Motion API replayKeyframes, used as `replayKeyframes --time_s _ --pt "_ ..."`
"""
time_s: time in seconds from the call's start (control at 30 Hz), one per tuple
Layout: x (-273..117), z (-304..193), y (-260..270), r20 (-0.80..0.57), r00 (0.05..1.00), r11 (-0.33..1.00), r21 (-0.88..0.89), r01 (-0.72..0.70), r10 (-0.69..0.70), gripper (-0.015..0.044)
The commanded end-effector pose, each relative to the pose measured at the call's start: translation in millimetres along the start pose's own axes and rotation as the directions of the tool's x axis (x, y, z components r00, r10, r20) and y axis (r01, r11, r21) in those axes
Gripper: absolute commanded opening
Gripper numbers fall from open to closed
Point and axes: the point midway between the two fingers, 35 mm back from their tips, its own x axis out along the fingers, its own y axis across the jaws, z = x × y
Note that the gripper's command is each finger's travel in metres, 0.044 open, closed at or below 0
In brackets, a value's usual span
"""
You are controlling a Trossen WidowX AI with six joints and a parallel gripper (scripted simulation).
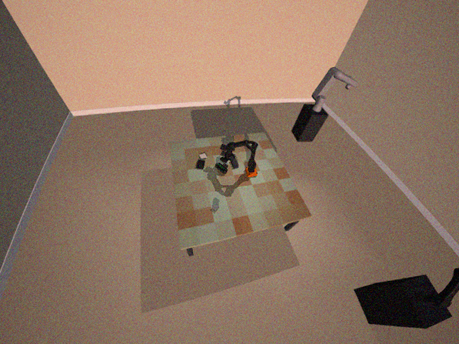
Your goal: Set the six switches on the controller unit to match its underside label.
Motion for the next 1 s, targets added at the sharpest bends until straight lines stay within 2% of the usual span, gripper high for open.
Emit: replayKeyframes --time_s 0.0,0.17,0.53,0.6,0.73,0.87,0.97 --pt "0 3 -4 0.017 1.000 1.000 -0.006 -0.026 0.026 0.0000" --pt "4 3 -30 0.013 0.981 0.981 -0.008 -0.195 0.195 0.0000" --pt "4 3 -31 0.011 0.981 0.981 -0.013 -0.193 0.193 0.0000" --pt "-4 3 -33 0.011 0.981 0.981 -0.013 -0.193 0.193 0.0053" --pt "-43 2 -41 0.011 0.981 0.981 -0.012 -0.194 0.194 0.0157" --pt "-45 2 -41 0.011 0.981 0.981 -0.012 -0.194 0.194 0.0263" --pt "-45 2 -41 0.011 0.981 0.981 -0.012 -0.194 0.194 0.0184"
